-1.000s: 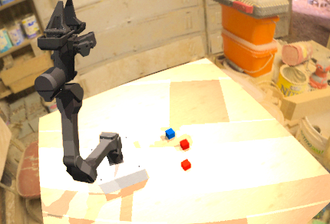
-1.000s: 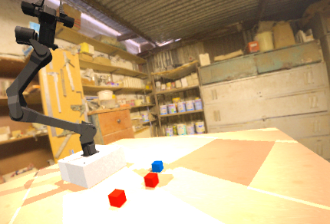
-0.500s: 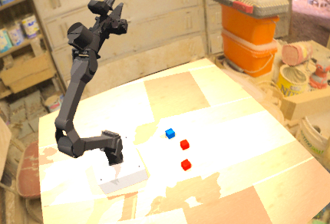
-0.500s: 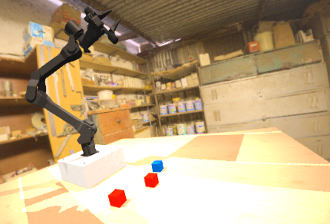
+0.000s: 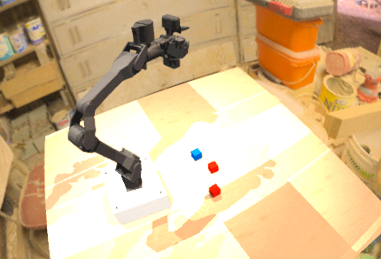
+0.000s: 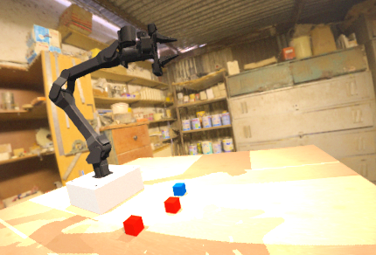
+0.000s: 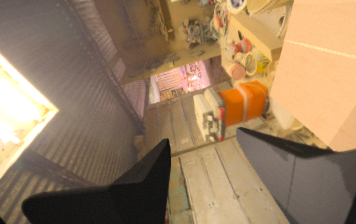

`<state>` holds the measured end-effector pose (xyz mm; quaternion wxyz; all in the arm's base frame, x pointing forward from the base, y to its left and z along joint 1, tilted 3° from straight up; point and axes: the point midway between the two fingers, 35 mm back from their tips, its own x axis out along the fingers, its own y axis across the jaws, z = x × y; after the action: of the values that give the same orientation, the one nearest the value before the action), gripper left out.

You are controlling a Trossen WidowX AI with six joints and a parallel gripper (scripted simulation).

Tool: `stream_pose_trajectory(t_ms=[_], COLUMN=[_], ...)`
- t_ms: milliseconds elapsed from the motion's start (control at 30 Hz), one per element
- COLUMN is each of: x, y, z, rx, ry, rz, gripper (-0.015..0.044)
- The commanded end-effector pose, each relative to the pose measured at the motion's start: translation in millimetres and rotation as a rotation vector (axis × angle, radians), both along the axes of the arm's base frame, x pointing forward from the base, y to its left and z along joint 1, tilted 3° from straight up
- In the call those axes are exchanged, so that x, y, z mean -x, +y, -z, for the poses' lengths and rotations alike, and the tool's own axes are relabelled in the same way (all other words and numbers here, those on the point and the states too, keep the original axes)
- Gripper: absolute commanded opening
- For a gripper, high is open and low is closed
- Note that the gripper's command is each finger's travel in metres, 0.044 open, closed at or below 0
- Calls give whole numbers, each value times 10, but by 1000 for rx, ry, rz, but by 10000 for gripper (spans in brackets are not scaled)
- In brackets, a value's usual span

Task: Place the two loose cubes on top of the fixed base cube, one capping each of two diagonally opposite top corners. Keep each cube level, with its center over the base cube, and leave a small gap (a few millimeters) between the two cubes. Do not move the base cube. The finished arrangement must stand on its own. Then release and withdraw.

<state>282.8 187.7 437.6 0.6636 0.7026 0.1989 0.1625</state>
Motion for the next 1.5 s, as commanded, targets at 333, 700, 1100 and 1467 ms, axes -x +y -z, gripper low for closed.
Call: stream_pose_trajectory(t_ms=[333, 700, 1100, 1467], x=[-773, -703, -386, -420], y=[-477, -1172, -1610, -1637], z=[1779, 2963, 3547, 4153], rx=[344, 498, 543, 543], ry=[558, 1048, 1390, 1390], rz=[182, 285, 322, 322], gripper=[265, 265, 265, 265])
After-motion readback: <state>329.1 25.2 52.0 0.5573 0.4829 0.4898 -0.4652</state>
